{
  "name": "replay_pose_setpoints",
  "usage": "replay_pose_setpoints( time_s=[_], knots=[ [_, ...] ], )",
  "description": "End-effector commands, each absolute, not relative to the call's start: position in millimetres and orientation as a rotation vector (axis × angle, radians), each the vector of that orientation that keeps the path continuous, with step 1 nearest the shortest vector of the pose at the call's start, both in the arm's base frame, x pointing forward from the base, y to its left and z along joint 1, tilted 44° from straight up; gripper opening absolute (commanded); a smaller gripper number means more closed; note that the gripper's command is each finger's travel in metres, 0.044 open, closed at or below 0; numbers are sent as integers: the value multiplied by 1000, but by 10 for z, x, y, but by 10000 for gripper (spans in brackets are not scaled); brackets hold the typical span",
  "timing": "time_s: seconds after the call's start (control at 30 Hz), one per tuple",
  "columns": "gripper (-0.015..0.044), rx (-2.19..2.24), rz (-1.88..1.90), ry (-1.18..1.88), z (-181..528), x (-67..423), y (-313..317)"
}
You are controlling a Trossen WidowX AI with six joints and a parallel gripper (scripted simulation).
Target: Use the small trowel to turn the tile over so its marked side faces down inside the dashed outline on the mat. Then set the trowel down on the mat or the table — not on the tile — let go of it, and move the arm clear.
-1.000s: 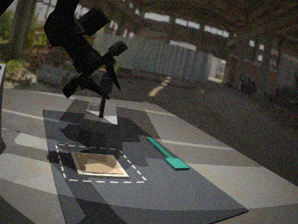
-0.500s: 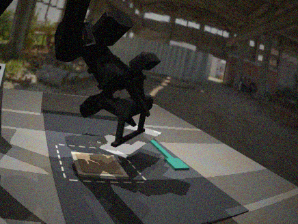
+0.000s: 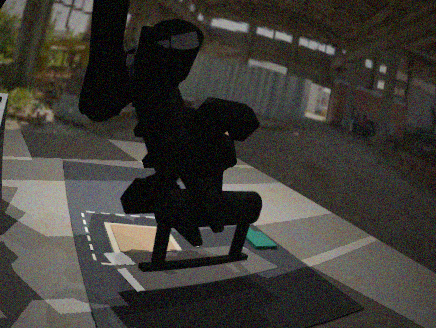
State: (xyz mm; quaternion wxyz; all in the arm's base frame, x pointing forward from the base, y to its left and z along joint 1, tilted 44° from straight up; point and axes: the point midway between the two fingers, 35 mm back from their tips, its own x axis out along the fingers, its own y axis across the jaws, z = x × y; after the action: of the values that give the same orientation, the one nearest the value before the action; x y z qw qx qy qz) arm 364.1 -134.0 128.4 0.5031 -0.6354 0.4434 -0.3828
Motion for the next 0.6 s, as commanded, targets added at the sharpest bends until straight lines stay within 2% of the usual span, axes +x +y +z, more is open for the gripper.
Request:
replay_pose_setpoints(
  time_s=[0.0,0.57],
  knots=[
    [0,-1449,-1039,1085,1472,3499,-1548],
    [0,-1445,-1045,1086,1366,3517,-1697]
  ],
)
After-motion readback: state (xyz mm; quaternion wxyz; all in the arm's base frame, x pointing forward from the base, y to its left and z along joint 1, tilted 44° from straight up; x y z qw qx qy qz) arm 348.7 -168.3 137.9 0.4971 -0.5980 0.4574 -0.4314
